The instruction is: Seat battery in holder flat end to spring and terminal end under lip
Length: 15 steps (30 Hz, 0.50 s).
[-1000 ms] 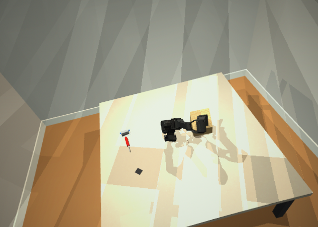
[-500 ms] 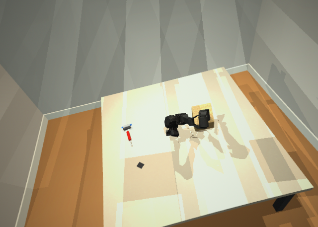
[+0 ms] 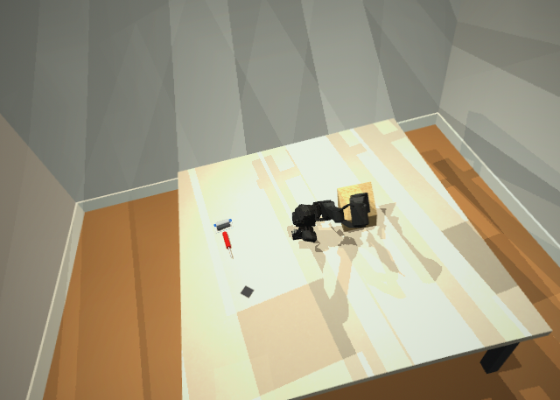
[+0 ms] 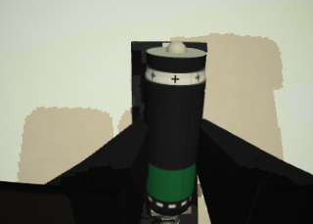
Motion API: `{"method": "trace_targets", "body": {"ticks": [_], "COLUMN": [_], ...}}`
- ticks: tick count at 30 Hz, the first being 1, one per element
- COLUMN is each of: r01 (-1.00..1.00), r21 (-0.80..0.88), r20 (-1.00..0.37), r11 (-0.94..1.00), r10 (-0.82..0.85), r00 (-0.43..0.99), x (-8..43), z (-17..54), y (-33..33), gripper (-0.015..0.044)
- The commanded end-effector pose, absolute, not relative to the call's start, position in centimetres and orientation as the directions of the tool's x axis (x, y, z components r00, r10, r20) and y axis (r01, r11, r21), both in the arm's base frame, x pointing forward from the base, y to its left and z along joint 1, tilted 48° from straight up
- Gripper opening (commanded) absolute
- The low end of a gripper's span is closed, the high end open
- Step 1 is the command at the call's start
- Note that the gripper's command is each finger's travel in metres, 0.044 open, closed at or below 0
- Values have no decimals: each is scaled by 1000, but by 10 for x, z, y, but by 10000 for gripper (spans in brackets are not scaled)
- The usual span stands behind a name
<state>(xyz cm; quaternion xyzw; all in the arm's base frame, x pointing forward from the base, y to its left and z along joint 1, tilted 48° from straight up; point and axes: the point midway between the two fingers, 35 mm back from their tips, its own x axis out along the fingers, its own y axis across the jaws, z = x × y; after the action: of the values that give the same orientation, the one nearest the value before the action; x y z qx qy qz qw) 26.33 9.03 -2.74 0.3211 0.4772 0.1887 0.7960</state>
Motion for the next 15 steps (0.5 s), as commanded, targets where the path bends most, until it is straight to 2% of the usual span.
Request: {"method": "trace_targets", "body": {"ticks": [1,15], "r01": [11,12], "r21": [690,691], "r20": [-639,-639], "r11": [723,723], "r10": [603,603], "r00": [477,478], "x": [259,247], "z": [-28,-30], "y": [91,91], "gripper": [63,63]}}
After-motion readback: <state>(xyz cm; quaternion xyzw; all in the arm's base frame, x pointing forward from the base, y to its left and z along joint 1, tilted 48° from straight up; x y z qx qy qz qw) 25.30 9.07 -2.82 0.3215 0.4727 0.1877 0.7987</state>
